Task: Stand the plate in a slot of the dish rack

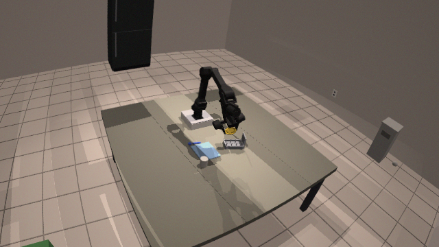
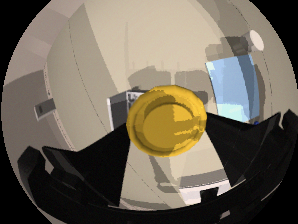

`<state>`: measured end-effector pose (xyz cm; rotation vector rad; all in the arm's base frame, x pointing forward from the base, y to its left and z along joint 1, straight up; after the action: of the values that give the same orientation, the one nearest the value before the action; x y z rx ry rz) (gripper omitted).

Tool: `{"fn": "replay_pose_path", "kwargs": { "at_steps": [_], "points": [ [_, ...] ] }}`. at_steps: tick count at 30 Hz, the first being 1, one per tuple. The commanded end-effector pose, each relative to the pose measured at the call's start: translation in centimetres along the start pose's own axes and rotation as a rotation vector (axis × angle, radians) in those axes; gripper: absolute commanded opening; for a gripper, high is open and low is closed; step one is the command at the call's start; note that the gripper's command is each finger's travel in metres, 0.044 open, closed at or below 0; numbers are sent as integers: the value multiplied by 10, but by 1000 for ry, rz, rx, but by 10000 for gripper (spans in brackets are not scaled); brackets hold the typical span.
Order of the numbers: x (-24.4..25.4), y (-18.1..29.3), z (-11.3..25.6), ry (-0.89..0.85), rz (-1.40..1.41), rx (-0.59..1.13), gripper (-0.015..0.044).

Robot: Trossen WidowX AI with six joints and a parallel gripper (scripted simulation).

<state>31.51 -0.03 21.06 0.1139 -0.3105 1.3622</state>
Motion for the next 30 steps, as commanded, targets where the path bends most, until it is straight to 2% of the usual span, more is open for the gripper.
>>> {"fn": "replay_pose_path", "kwargs": {
  "at_steps": [1, 15, 30],
  "points": [
    [-9, -6, -18, -98, 69, -35, 0],
    [-40, -15, -66, -383, 322, -220, 0],
    [-73, -4, -104, -616, 632, -503, 0]
  ]
}}
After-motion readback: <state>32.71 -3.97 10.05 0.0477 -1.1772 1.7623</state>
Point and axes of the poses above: the point midway between the two fingers, 35 mm back from their tips, its own z axis back along the fingers, its own x axis across the jaws, y = z × x, the point moved 10 cm from there along z, back along the fingers, and after that the axes turned 4 degrees about z, right-handed, at the moved point
